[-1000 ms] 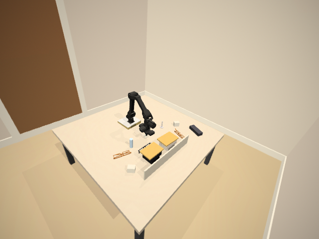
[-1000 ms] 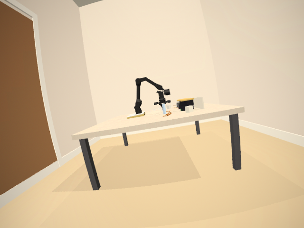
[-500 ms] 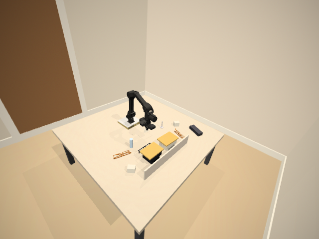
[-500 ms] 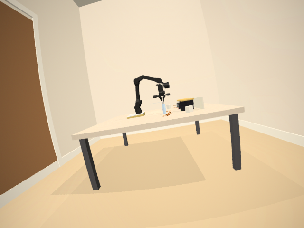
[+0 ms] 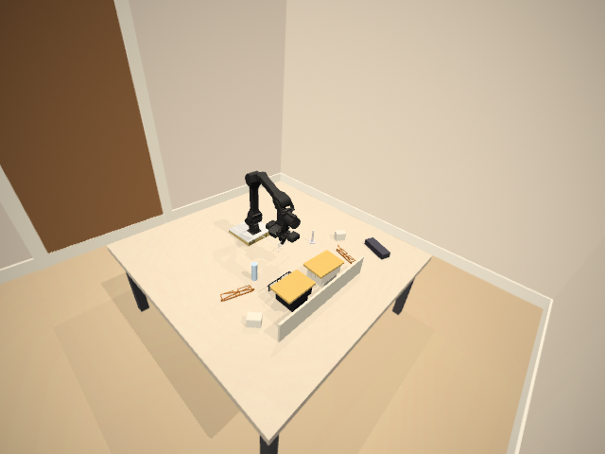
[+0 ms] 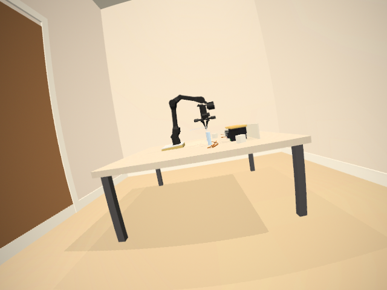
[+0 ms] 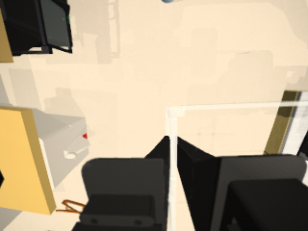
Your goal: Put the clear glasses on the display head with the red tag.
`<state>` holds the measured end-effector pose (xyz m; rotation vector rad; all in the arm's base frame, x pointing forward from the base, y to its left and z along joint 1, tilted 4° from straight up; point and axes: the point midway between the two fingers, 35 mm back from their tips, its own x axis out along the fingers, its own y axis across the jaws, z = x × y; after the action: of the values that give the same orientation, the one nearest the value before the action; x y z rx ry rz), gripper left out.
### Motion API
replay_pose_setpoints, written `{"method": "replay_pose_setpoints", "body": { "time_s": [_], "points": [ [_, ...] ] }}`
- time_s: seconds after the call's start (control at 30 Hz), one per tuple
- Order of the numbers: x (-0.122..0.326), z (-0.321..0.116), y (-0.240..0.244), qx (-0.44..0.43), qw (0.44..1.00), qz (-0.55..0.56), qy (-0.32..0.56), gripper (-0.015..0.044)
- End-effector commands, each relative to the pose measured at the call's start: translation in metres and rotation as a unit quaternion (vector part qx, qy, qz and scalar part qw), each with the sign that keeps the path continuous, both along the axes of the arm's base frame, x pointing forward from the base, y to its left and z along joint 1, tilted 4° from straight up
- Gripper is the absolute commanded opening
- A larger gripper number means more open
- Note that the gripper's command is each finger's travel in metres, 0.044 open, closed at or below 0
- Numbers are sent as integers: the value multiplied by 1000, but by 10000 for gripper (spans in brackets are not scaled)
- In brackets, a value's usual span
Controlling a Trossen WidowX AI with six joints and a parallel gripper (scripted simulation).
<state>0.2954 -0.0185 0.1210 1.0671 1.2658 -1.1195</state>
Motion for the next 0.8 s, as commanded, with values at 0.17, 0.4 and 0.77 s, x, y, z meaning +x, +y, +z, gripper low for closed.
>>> {"method": "replay_pose_setpoints", "body": {
  "time_s": [0.17, 0.4, 0.77],
  "points": [
    [-9, 9, -14, 21, 994, 110, -8, 0],
    [-16, 14, -25, 33, 979, 202, -18, 0],
    [-28, 23, -41, 46, 938, 342, -40, 0]
  ]
}}
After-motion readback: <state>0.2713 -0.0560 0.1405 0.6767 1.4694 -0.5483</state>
